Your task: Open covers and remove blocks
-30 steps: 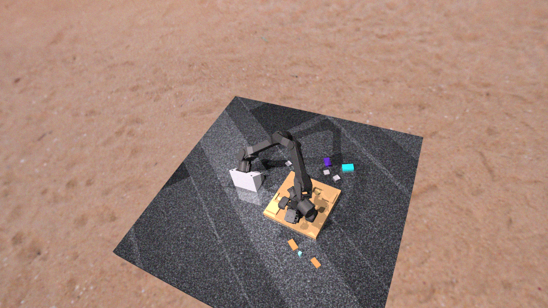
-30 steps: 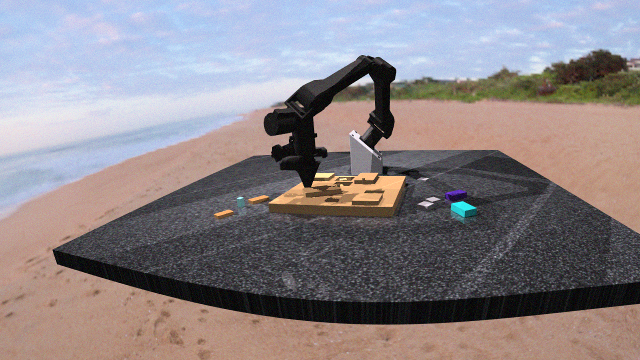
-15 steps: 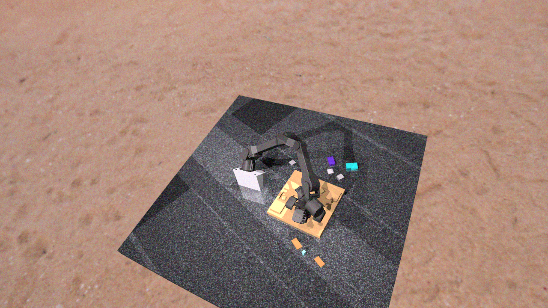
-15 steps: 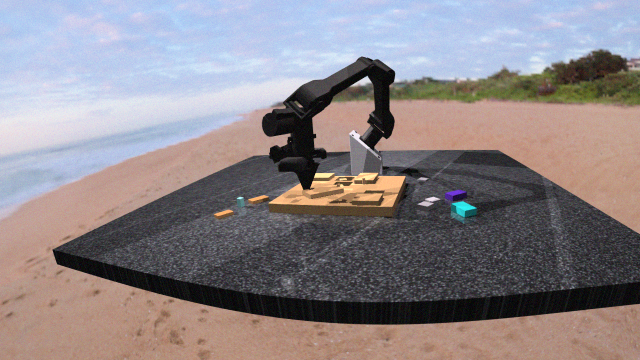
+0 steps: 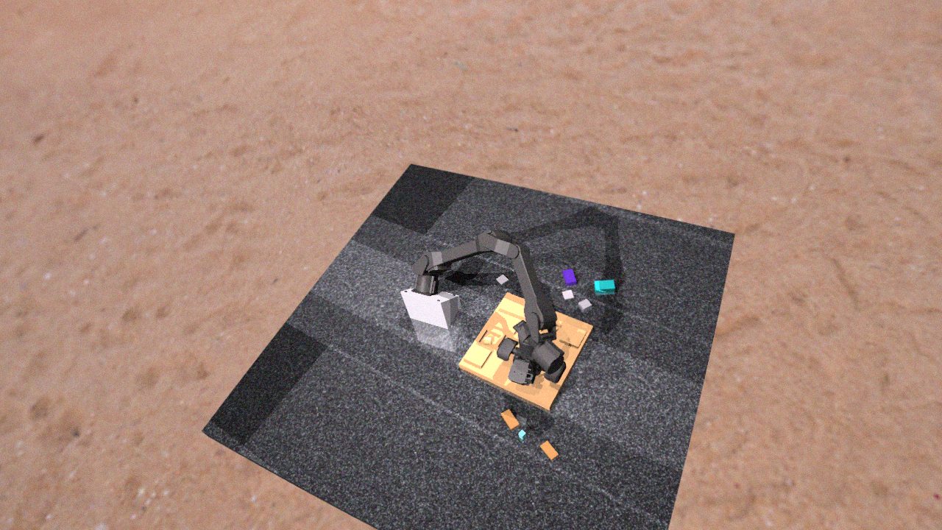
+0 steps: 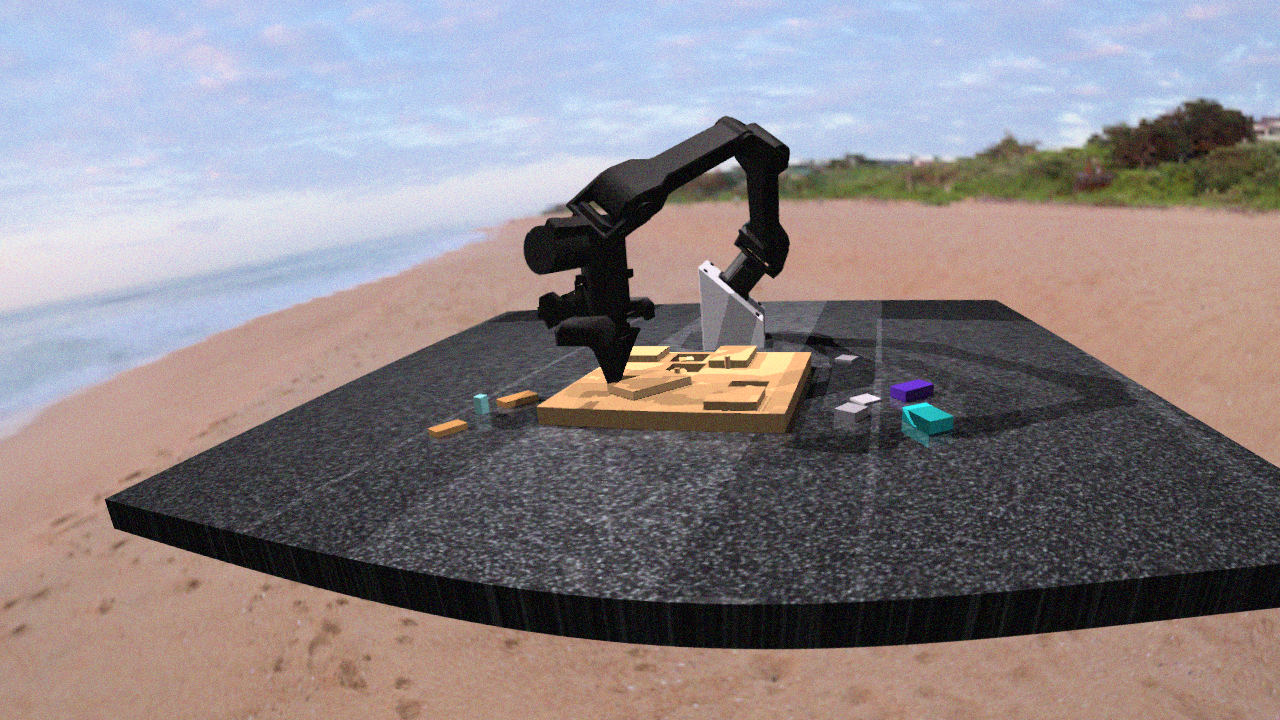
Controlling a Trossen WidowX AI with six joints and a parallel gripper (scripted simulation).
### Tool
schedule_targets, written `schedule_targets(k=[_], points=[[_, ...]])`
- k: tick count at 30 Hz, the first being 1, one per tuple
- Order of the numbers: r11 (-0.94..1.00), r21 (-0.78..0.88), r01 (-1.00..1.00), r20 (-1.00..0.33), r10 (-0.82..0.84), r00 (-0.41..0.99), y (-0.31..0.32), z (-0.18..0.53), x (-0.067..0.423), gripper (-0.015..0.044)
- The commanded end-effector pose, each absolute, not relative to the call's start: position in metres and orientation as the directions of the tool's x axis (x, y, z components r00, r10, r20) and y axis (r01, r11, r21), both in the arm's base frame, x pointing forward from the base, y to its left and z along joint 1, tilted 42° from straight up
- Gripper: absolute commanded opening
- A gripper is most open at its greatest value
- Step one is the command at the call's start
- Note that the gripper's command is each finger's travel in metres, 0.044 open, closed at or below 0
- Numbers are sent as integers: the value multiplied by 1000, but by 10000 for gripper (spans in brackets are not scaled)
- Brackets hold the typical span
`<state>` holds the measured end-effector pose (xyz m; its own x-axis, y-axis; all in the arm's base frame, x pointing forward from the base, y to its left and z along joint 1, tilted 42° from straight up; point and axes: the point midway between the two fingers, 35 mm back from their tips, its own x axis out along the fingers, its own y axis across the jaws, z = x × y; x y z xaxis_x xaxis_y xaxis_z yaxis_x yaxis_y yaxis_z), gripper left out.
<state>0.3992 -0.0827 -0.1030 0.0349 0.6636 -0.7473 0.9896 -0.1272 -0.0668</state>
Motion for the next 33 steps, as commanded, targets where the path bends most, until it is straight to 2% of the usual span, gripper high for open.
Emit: schedule_targets(k=[1, 33], points=[[-131, -64, 989, -746, 665, 40, -81, -101, 406, 0], [-131, -63, 989, -745, 666, 41, -67, -86, 432, 0]])
